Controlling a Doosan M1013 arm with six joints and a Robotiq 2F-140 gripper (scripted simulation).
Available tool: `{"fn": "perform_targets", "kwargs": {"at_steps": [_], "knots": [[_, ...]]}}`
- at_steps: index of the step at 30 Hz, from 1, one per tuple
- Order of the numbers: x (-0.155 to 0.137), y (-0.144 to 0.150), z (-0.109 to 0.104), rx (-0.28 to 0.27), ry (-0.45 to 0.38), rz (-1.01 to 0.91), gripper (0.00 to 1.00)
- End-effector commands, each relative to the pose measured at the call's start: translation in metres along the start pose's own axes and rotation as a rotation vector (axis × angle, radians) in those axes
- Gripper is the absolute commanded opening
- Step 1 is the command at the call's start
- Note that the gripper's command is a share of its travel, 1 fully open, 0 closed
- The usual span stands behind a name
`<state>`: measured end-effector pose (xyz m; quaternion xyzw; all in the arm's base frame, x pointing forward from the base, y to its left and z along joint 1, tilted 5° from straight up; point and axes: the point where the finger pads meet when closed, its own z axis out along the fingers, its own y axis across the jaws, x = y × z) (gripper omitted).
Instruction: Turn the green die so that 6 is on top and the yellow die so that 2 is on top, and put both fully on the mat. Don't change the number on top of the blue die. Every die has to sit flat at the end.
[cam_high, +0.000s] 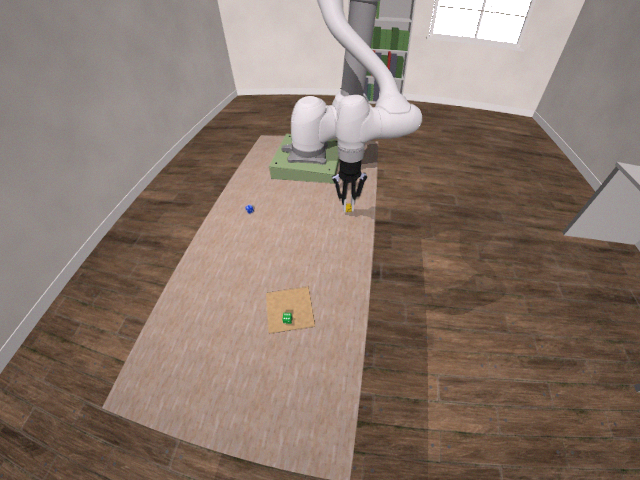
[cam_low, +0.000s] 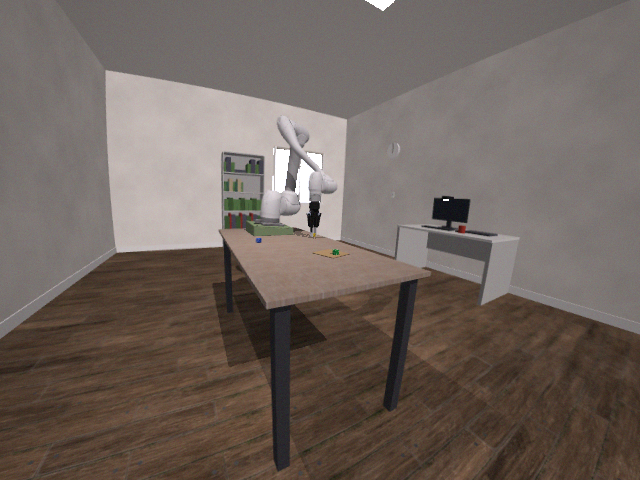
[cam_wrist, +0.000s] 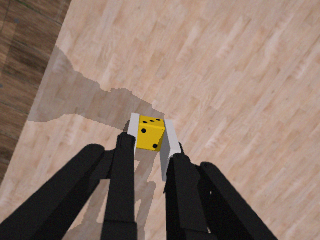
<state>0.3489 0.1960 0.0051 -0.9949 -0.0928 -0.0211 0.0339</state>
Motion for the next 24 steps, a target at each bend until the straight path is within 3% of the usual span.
{"fn": "perform_targets", "kwargs": {"at_steps": [1, 12, 24], "knots": [[0.000, 0.000, -0.014, 0.000, 0.000, 0.000, 0.21], [0.000, 0.000, -0.085, 0.000, 0.000, 0.000, 0.21], [0.000, 0.000, -0.089, 0.000, 0.000, 0.000, 0.21]]}}
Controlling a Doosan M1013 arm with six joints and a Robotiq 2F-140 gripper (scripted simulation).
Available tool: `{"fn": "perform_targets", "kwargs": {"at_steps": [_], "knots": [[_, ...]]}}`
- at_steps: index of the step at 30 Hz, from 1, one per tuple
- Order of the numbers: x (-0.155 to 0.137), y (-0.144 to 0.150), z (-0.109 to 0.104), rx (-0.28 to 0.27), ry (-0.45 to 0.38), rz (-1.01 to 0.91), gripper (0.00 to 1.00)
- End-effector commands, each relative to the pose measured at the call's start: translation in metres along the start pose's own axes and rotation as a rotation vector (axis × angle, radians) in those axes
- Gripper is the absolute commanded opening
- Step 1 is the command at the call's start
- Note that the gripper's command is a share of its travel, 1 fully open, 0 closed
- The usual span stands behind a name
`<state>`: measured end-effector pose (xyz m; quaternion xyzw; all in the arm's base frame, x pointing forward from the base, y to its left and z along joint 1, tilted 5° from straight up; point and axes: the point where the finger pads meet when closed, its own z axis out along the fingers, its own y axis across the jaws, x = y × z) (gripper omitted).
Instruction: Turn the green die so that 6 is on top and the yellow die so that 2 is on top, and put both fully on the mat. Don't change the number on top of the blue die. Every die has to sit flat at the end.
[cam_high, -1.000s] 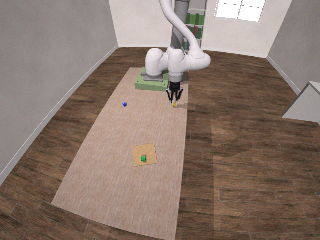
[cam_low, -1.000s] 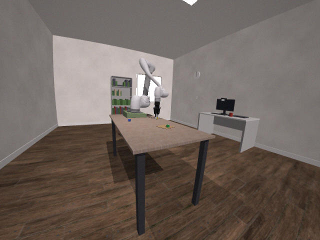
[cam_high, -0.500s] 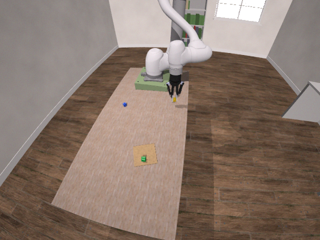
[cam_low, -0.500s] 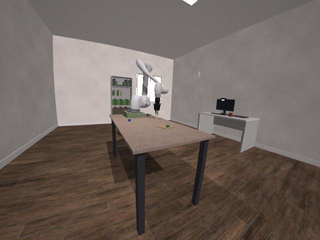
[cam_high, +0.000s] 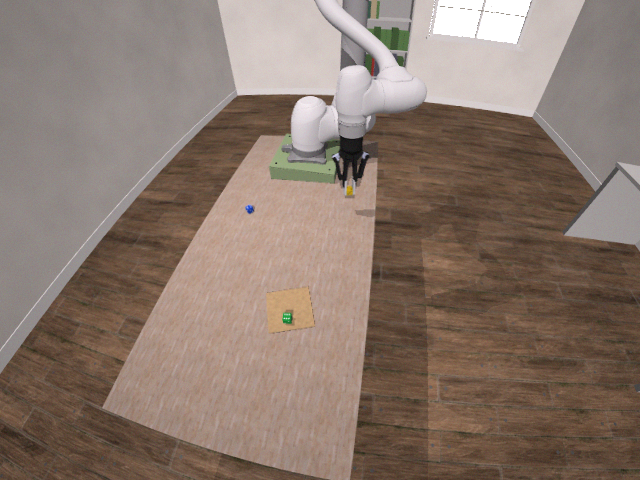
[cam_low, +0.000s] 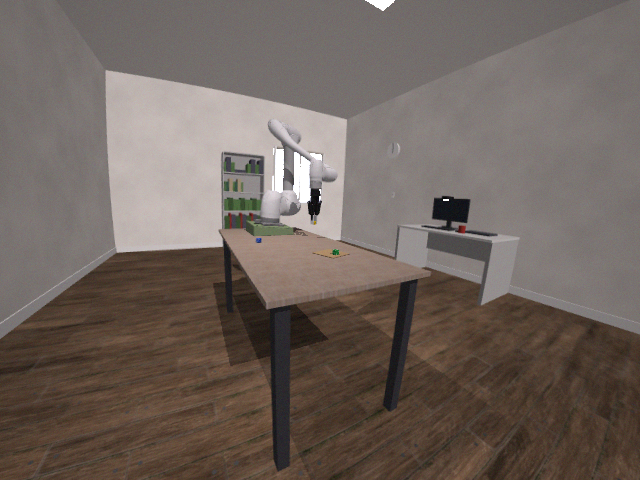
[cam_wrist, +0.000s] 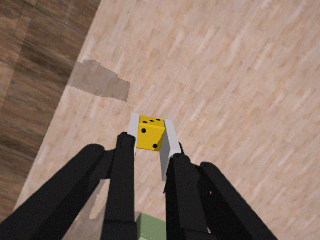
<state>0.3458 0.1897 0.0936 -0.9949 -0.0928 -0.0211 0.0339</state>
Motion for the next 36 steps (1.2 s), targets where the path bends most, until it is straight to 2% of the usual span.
{"fn": "perform_targets", "kwargs": {"at_steps": [1, 3, 4, 6, 9, 10, 11, 12, 13, 15, 16, 18, 19, 20, 22, 23, 26, 27, 29, 30, 32, 33, 35, 36], "knots": [[0.001, 0.000, 0.000, 0.000, 0.000, 0.000, 0.21], [0.013, 0.003, -0.003, 0.000, 0.000, 0.005, 0.21], [0.028, 0.006, -0.005, 0.000, 0.000, 0.011, 0.21], [0.077, 0.021, -0.012, -0.001, -0.001, 0.031, 0.21], [0.077, 0.021, -0.012, -0.001, -0.001, 0.031, 0.21], [0.110, 0.034, -0.016, -0.001, -0.001, 0.044, 0.21], [0.110, 0.034, -0.016, -0.001, -0.001, 0.044, 0.21], [0.137, 0.048, -0.018, -0.001, -0.001, 0.059, 0.21], [0.147, 0.051, -0.019, -0.001, -0.001, 0.059, 0.21], [0.147, 0.051, -0.019, -0.001, -0.001, 0.059, 0.21], [0.181, 0.071, -0.020, -0.001, -0.001, 0.075, 0.21], [0.185, 0.073, -0.020, -0.001, -0.001, 0.075, 0.21], [0.211, 0.092, -0.021, -0.001, -0.001, 0.091, 0.21], [0.222, 0.098, -0.021, -0.001, -0.001, 0.091, 0.21], [0.222, 0.098, -0.021, -0.001, -0.001, 0.091, 0.21], [0.252, 0.122, -0.020, -0.001, -0.001, 0.106, 0.21], [0.257, 0.126, -0.020, -0.001, -0.001, 0.106, 0.21], [0.288, 0.154, -0.018, -0.001, -0.001, 0.121, 0.21], [0.288, 0.154, -0.018, -0.001, -0.001, 0.121, 0.21], [0.312, 0.180, -0.015, -0.001, -0.001, 0.134, 0.21], [0.314, 0.181, -0.015, -0.001, -0.001, 0.134, 0.21], [0.335, 0.206, -0.012, 0.000, -0.001, 0.145, 0.21], [0.335, 0.206, -0.012, 0.000, -0.001, 0.145, 0.21], [0.350, 0.225, -0.009, 0.000, 0.000, 0.153, 0.21]]}}
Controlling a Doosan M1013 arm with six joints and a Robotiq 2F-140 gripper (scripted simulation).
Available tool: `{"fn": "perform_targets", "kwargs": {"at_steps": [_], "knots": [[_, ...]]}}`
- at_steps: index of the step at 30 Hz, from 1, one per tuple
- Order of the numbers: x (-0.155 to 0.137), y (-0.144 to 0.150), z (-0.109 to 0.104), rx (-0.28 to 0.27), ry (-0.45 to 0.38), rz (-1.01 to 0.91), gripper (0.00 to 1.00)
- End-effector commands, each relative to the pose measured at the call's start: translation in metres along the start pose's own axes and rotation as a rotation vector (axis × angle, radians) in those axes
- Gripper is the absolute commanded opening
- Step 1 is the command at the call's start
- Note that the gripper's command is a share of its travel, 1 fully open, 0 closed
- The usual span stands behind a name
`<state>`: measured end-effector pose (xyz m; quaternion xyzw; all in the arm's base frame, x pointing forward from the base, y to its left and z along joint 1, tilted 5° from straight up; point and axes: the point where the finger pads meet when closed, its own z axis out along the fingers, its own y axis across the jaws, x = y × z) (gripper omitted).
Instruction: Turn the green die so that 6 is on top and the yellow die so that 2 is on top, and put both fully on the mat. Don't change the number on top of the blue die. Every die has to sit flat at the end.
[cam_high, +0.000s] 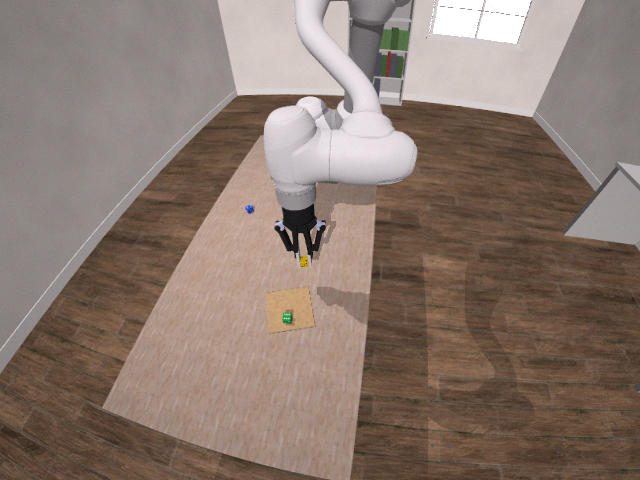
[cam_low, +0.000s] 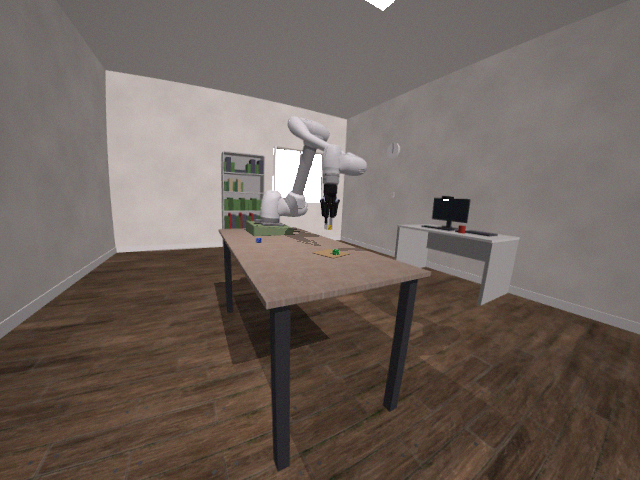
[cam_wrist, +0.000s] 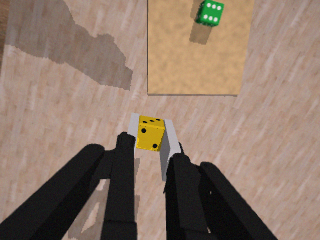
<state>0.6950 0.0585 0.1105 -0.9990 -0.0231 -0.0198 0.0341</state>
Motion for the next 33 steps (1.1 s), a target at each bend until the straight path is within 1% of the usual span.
{"fn": "perform_targets", "kwargs": {"at_steps": [1, 2, 4, 18, 24, 28, 33], "knots": [[0.034, 0.028, 0.005, 0.002, -0.002, 0.014, 0.21], [0.046, 0.040, 0.007, 0.002, -0.002, 0.019, 0.21], [0.056, 0.051, 0.009, 0.002, -0.002, 0.024, 0.21], [0.056, 0.051, 0.010, 0.002, -0.002, 0.024, 0.21], [0.056, 0.051, 0.013, 0.002, -0.002, 0.024, 0.21], [0.056, 0.051, 0.024, 0.002, -0.002, 0.024, 0.21], [0.056, 0.051, 0.045, 0.002, -0.002, 0.024, 0.21]]}}
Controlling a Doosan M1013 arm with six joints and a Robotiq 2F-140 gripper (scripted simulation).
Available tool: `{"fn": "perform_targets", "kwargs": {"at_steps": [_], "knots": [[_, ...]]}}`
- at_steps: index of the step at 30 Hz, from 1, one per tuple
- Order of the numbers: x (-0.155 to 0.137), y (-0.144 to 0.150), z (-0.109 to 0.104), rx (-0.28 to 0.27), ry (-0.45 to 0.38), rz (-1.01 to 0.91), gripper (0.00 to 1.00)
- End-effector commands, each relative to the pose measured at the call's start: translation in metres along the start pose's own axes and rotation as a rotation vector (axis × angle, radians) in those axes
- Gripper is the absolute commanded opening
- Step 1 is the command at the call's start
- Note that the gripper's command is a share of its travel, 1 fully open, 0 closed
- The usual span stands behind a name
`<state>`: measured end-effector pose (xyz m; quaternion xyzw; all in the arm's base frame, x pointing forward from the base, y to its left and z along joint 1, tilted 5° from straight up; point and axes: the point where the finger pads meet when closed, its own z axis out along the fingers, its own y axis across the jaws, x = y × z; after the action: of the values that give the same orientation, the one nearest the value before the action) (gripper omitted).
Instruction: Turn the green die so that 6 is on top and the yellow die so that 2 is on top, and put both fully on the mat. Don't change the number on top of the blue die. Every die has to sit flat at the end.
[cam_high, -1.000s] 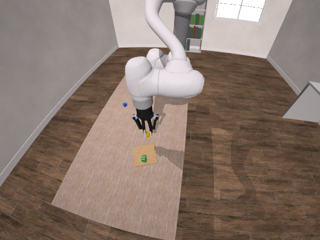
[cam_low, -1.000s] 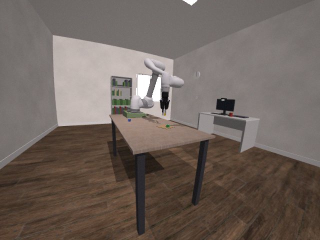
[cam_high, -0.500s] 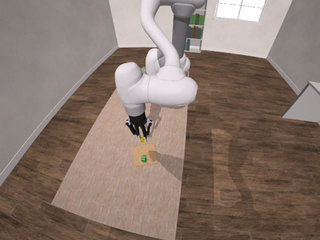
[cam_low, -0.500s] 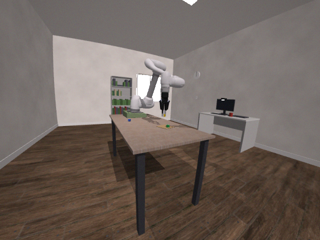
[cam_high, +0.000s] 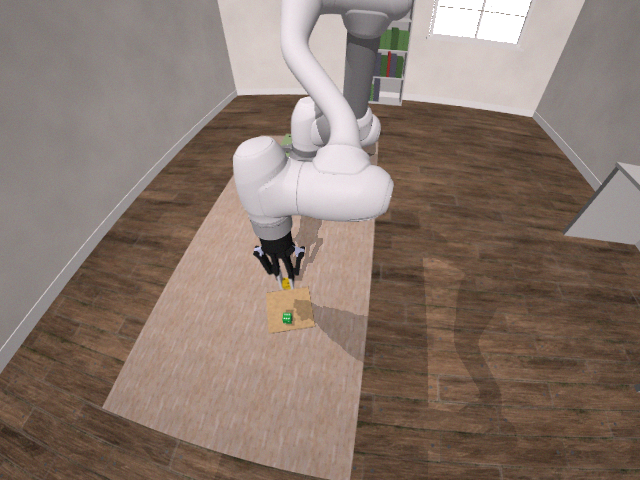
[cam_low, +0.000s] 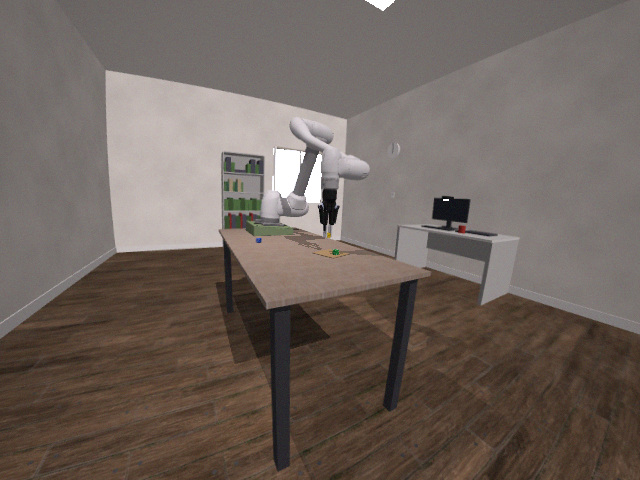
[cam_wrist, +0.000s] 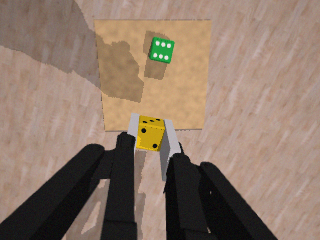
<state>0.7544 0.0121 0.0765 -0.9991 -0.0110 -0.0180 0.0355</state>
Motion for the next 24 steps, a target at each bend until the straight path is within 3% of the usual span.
{"fn": "perform_targets", "kwargs": {"at_steps": [1, 6, 14, 24], "knots": [[0.000, 0.000, 0.017, 0.000, 0.000, 0.000, 0.21], [0.000, 0.000, 0.041, 0.000, 0.000, 0.000, 0.21], [0.000, 0.000, 0.063, 0.000, 0.000, 0.000, 0.21], [0.000, 0.000, 0.072, 0.000, 0.000, 0.000, 0.21]]}}
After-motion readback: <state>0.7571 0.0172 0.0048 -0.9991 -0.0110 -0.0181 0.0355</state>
